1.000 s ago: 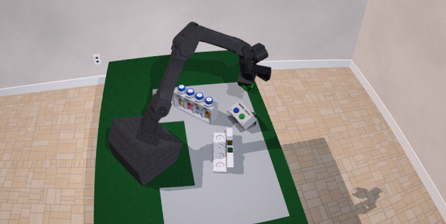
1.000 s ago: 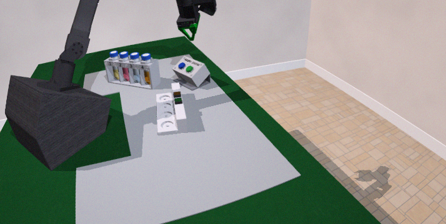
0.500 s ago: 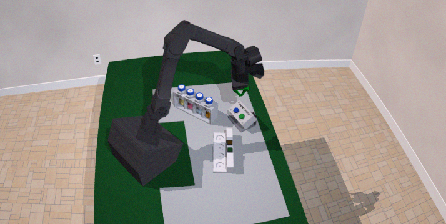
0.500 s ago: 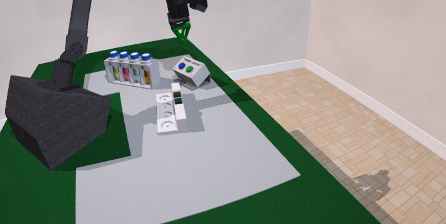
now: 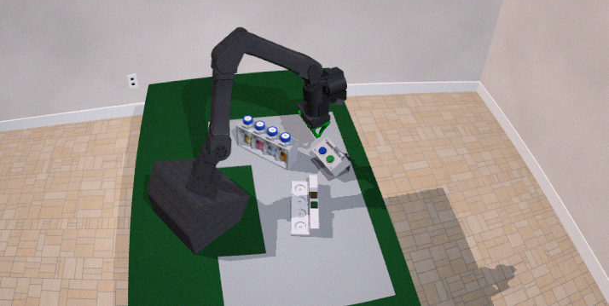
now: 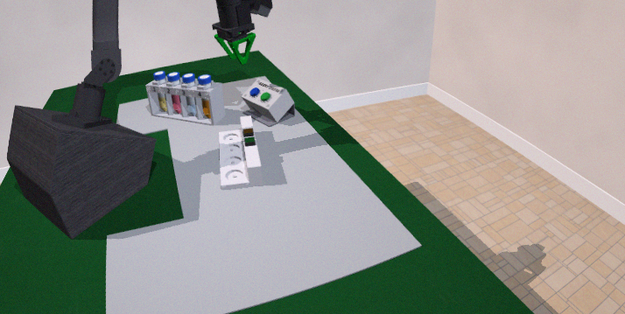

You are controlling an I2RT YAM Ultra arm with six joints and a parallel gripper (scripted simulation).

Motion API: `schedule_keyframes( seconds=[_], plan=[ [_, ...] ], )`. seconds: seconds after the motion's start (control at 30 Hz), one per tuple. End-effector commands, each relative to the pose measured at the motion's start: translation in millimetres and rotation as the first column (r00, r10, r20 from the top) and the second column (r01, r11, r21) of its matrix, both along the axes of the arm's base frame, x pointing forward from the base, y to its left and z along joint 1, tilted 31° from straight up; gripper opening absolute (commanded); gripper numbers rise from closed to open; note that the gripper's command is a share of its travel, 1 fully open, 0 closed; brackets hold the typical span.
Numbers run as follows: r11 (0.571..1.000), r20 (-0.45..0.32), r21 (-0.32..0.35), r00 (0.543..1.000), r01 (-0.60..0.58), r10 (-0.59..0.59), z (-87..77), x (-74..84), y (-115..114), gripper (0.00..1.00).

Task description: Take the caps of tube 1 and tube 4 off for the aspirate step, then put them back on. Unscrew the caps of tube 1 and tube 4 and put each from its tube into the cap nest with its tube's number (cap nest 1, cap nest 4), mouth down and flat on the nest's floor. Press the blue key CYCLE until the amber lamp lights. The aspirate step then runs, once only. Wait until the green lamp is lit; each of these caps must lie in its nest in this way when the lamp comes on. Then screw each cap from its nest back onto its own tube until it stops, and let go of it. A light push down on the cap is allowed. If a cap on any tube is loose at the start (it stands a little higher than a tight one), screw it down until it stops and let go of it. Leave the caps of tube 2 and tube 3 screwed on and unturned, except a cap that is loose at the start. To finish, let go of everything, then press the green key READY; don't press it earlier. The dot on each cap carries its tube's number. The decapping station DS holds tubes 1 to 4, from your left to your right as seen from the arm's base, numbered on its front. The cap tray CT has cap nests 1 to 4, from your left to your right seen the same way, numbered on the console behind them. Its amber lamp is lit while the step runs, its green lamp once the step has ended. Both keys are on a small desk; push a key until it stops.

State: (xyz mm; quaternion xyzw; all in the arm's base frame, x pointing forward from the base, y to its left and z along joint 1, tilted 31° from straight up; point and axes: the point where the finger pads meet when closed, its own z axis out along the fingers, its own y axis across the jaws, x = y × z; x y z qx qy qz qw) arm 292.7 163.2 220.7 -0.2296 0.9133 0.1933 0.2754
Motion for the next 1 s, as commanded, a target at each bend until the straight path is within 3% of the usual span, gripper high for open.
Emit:
schedule_keyframes(
  seconds=[0.0,0.2,0.3,0.73,0.97],
  plan=[
    [0.989,0.076,-0.082,0.989,-0.123,0.129,0.6,-9.4,-8,0.49],
    [0.949,0.116,-0.19,0.954,-0.253,0.277,-14.0,-28.1,-21,0.49],
    [0.938,0.121,-0.209,0.945,-0.276,0.305,-16.8,-31.6,-23,0.49],
    [0.734,0.131,-0.432,0.769,-0.524,0.626,-52.8,-74.6,-49,0.49],
    [0.679,0.122,-0.47,0.72,-0.564,0.683,-60.4,-83.1,-54,0.49]
  ],
)
